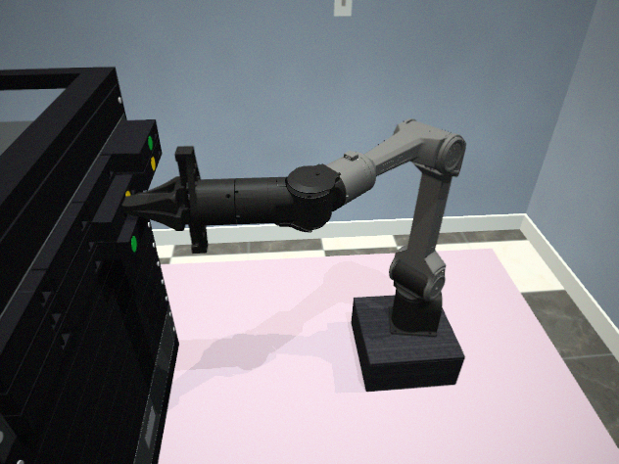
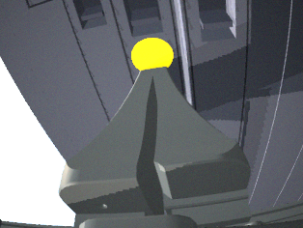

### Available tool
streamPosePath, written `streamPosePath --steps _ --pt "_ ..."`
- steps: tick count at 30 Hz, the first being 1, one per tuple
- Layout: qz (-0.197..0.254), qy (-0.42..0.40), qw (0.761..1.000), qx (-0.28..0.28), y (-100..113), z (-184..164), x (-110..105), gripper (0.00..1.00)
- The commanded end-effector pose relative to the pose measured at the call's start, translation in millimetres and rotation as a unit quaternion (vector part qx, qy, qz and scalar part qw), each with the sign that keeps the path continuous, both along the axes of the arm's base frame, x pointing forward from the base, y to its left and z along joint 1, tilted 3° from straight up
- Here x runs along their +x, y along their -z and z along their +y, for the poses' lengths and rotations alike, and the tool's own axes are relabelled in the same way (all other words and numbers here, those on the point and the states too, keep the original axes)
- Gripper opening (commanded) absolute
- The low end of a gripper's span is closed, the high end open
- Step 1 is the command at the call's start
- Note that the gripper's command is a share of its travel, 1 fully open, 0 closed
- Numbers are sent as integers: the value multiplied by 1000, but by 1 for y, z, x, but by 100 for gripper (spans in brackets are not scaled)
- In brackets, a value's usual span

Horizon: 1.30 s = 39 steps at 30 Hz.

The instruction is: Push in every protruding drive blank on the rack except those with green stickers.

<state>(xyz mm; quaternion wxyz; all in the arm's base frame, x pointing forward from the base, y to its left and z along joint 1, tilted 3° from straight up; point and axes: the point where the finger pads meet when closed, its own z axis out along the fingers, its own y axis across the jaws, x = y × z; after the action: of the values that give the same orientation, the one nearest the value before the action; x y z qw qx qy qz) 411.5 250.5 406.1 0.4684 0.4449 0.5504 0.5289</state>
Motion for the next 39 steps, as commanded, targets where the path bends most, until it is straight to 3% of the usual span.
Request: streamPosePath --steps 1,39 --pt "-1 0 1000 0 0 1 5 0" --pt "-1 0 1000 0 1 3 14 0"
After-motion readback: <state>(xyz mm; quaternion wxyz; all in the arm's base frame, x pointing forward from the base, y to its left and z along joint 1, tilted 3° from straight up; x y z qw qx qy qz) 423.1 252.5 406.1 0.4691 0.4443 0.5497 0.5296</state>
